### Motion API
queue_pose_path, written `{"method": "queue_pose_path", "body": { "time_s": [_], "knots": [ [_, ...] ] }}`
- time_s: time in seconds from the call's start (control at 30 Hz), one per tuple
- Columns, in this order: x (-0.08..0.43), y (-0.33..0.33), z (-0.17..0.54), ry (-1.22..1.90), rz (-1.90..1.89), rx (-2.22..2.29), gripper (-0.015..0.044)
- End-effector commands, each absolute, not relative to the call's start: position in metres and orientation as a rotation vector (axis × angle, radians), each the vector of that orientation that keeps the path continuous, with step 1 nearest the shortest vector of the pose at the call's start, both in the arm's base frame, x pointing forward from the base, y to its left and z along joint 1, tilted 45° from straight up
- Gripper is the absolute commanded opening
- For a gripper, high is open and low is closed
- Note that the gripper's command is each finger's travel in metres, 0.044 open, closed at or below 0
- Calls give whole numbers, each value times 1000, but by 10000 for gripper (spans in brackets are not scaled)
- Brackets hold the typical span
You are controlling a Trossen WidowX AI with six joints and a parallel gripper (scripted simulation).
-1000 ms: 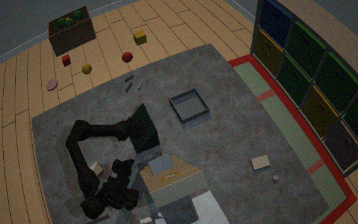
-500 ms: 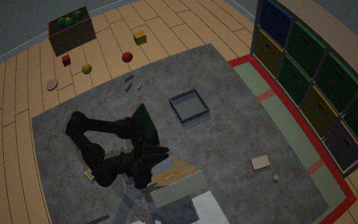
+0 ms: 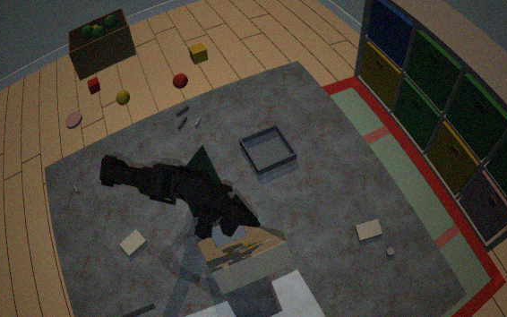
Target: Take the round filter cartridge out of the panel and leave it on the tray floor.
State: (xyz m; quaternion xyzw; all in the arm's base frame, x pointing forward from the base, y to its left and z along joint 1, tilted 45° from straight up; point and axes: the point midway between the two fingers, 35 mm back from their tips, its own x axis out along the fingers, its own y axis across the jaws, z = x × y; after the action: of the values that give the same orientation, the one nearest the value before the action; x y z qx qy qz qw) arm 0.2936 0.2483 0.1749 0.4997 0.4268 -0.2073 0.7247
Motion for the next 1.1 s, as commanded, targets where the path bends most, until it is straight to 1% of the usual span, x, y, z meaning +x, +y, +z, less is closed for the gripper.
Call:
{"method": "queue_pose_path", "body": {
  "time_s": [0.0,0.1,0.6,1.07],
  "knots": [
    [269,214,185,422,-503,688,114],
    [263,211,195,307,-477,607,114],
    [263,211,195,307,-477,607,114],
    [281,205,185,312,-480,609,114]
  ]
}}
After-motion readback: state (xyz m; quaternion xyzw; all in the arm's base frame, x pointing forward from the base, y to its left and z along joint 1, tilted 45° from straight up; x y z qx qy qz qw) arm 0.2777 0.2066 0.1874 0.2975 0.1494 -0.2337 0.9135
